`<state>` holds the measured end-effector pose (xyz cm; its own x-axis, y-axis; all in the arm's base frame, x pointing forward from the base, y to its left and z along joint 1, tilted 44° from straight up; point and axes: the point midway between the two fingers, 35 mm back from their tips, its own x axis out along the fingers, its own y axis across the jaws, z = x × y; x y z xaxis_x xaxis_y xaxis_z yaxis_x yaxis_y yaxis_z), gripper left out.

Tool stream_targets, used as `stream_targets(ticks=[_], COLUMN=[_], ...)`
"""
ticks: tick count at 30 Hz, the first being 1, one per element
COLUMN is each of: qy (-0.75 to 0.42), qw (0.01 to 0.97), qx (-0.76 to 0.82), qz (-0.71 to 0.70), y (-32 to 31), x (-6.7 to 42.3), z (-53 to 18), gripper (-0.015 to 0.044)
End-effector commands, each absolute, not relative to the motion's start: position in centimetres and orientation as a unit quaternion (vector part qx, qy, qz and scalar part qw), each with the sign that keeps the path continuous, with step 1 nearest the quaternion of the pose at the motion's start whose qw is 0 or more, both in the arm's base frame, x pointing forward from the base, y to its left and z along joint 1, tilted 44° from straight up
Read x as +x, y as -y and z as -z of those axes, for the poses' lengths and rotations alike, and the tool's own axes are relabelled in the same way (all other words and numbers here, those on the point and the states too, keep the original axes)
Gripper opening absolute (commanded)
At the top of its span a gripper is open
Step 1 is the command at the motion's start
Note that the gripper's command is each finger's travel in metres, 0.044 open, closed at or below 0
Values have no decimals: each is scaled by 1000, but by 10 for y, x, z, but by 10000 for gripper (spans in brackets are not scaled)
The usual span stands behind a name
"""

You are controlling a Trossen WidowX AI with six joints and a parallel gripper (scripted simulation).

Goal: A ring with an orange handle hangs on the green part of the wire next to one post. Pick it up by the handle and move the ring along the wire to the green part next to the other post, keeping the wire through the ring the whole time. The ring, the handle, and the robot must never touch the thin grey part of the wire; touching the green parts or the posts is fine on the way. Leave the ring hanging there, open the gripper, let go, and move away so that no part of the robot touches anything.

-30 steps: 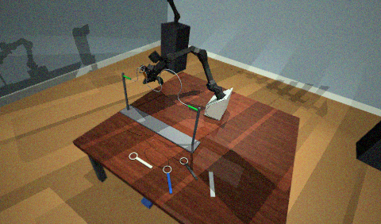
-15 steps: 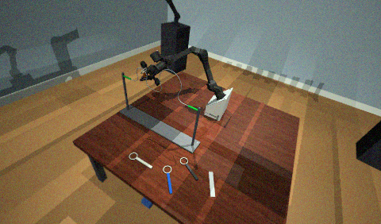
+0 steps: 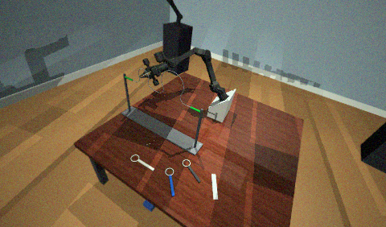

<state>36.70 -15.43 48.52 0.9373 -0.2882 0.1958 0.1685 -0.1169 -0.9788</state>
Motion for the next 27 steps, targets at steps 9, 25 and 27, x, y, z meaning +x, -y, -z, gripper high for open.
stream_targets(ticks=[9, 25, 27], qy=[-2, 35, 41], qw=[549, 430, 412], qx=[-810, -871, -879], qz=[205, 234, 238], y=[149, 139, 137], x=[364, 361, 360], z=[-504, -520, -522], gripper=[-150, -150, -150])
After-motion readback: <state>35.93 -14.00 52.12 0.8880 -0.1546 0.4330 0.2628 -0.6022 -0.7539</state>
